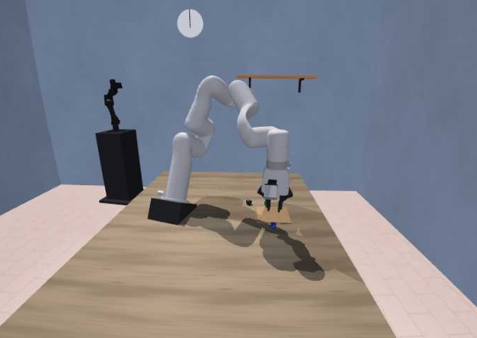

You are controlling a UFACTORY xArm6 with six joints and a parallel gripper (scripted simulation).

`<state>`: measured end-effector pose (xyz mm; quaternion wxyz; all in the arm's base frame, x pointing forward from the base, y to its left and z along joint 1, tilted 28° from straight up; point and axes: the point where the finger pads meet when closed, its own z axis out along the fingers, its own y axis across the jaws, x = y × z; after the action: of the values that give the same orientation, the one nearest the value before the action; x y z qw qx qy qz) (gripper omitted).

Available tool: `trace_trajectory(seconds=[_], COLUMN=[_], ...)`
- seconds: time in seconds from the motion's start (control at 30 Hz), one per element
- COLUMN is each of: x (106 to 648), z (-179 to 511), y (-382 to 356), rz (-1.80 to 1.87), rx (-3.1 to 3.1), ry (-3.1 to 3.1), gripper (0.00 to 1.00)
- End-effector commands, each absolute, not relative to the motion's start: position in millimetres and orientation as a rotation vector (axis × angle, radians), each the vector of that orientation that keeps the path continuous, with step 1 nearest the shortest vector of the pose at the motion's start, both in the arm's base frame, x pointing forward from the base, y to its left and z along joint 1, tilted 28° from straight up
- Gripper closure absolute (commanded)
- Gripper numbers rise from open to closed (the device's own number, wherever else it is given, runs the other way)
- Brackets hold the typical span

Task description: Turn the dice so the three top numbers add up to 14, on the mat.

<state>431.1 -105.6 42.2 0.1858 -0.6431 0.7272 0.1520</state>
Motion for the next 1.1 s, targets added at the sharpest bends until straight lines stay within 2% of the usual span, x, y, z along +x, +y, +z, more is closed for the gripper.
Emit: trace_trajectory(seconds=[0.0, 1.07], x=[432.3, 433.9], z=[43.5, 25.3], y=[-106.7, -97.3], rz=[0.423, 0.423], rx=[-1.811, -1.811], ry=[2.048, 2.048], gripper=[0.64, 0.64])
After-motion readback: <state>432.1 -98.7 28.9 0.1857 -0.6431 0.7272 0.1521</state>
